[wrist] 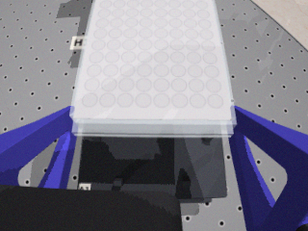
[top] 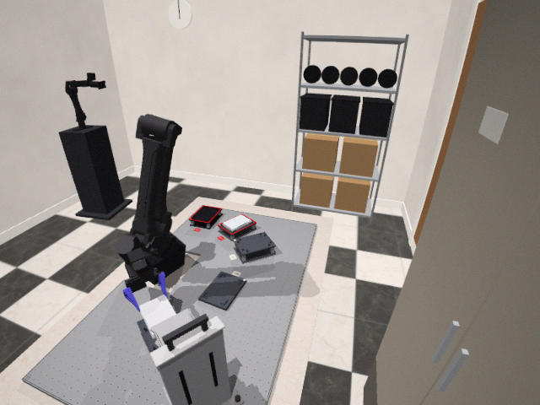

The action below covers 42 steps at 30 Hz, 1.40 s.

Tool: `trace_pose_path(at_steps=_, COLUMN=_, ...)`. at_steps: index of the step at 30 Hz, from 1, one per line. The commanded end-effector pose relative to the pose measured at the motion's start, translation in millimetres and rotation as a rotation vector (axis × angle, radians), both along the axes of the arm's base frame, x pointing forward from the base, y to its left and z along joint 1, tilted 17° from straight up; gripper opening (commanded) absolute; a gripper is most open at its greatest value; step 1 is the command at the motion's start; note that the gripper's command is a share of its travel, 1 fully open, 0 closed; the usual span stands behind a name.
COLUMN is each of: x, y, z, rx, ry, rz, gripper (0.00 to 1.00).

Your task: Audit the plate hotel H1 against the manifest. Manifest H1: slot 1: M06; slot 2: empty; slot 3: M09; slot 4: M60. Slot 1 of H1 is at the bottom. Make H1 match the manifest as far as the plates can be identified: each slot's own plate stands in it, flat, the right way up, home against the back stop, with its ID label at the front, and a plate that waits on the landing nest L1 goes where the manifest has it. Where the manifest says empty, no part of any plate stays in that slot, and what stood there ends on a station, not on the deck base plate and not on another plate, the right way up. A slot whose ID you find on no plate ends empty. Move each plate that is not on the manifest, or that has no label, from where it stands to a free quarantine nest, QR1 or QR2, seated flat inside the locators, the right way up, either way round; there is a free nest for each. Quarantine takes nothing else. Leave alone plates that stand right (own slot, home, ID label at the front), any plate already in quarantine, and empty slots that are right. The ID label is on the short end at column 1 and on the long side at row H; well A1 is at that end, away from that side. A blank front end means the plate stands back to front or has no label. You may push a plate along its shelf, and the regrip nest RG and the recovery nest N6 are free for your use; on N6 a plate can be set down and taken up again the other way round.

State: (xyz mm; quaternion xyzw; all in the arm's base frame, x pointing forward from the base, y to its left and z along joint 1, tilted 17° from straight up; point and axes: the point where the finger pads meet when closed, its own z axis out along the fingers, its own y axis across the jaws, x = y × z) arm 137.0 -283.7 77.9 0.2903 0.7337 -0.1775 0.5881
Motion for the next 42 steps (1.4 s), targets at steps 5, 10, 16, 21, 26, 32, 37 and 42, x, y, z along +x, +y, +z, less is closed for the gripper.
trace_pose_path(at_steps=5, x=2.3, y=1.1, z=-0.1, rx=-0.009, ry=-0.006, rz=0.002, gripper=0.86)
trace_pose_path(at_steps=10, x=2.8, y=0.9, z=-2.5, rx=-0.008, ry=-0.007, rz=0.001, gripper=0.86)
trace_pose_path(at_steps=16, x=3.8, y=1.0, z=-5.5, rx=-0.008, ry=-0.007, rz=0.002, gripper=0.86)
trace_pose_path(at_steps=21, x=2.6, y=0.1, z=-6.9, rx=-0.009, ry=-0.006, rz=-0.003, gripper=0.86)
trace_pose_path(at_steps=26, x=3.6, y=0.2, z=-9.4, rx=-0.007, ry=-0.007, rz=-0.002, gripper=0.86)
trace_pose_path(at_steps=32, x=4.2, y=0.0, z=-12.3, rx=-0.007, ry=-0.007, rz=-0.003, gripper=0.86)
trace_pose_path(at_steps=37, x=5.9, y=0.6, z=-13.8, rx=-0.007, ry=-0.007, rz=0.002, gripper=0.86)
trace_pose_path(at_steps=42, x=6.0, y=-0.4, z=-16.0, rx=-0.008, ry=-0.007, rz=0.000, gripper=0.86)
